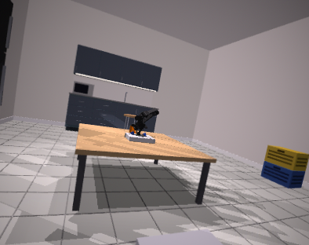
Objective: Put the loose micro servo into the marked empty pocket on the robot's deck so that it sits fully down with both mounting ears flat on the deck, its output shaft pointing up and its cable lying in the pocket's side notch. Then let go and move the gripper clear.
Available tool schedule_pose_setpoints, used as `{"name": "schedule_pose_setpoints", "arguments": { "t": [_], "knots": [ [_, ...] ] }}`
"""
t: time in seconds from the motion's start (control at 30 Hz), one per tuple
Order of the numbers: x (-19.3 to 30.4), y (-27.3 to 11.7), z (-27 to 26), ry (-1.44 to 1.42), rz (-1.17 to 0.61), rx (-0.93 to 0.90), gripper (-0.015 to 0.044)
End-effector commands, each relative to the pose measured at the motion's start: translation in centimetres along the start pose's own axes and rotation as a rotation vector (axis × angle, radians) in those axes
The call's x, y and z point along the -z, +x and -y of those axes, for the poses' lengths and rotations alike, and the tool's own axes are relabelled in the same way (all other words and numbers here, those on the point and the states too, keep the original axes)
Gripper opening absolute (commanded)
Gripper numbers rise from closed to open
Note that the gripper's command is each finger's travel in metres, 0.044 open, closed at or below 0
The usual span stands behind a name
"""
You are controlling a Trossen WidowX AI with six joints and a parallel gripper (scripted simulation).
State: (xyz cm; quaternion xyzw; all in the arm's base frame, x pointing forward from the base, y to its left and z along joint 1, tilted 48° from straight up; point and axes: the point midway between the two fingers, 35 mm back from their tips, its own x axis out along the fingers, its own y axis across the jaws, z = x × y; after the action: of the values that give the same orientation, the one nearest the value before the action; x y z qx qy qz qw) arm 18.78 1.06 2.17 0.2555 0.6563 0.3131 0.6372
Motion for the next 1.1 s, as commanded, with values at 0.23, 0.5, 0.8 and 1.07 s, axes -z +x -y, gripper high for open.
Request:
{"name": "schedule_pose_setpoints", "arguments": {
  "t": [0.23, 0.5, 0.8, 1.07],
  "knots": [
    [0.0, 0.7, 0.0, 0.004, 0.004, -0.003, 0.0026],
    [0.0, 0.6, 0.0, 0.004, 0.004, -0.003, 0.0187],
    [0.3, -2.9, -0.1, 0.004, 0.003, -0.002, 0.0187],
    [-0.5, -3.1, -0.1, 0.007, 0.001, -0.005, 0.0266]
  ]
}}
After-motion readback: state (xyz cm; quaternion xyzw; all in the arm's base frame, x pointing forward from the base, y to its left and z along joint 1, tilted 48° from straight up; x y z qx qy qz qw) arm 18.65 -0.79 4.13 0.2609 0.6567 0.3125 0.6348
